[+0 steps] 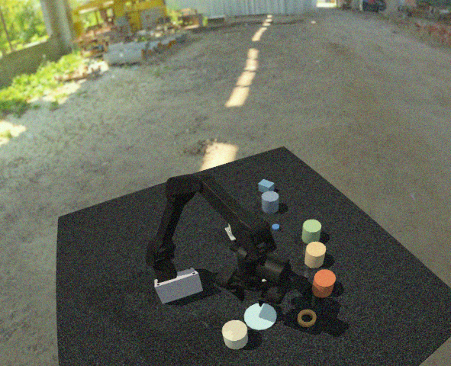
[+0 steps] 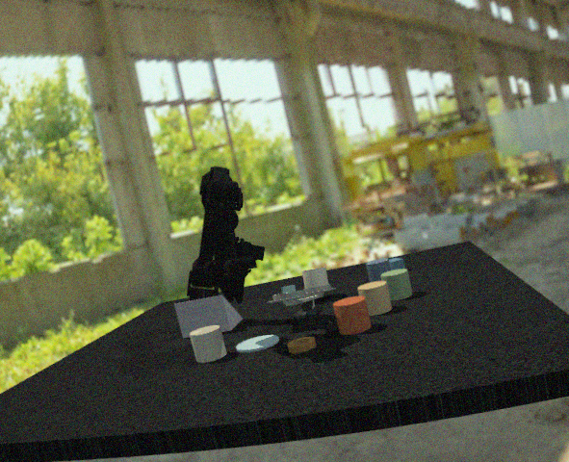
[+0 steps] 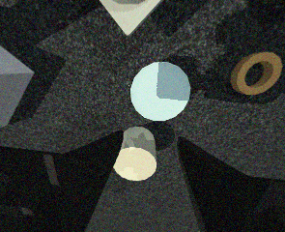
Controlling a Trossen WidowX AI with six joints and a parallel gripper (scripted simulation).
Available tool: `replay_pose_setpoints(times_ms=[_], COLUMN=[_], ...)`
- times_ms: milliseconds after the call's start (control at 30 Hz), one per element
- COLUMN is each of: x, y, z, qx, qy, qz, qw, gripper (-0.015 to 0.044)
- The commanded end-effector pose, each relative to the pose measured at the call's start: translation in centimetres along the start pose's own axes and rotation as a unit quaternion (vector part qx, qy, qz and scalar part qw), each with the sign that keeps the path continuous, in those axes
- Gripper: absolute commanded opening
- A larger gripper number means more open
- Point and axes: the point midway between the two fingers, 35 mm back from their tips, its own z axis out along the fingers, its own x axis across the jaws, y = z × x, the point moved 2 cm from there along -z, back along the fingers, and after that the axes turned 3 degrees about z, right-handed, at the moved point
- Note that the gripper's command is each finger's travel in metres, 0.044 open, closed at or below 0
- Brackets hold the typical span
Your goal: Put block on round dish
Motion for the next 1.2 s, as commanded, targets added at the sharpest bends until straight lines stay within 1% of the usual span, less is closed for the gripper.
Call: replay_pose_setpoints(times_ms=[0,267,567,867,1167], x=[0.0,0.2,0.6,1.1,1.8], y=[1.1,3.2,5.6,8.1,10.5], z=[-0.4,-1.0,-1.6,-2.2,-2.7], qx=[-0.003,-0.007,-0.011,-0.013,-0.012], qy=[-0.001,0.002,0.007,0.015,0.023], qz=[0.062,0.198,0.346,0.486,0.614], qw=[0.998,0.98,0.938,0.874,0.789], gripper=[0.026,0.026,0.026,0.026,0.026])
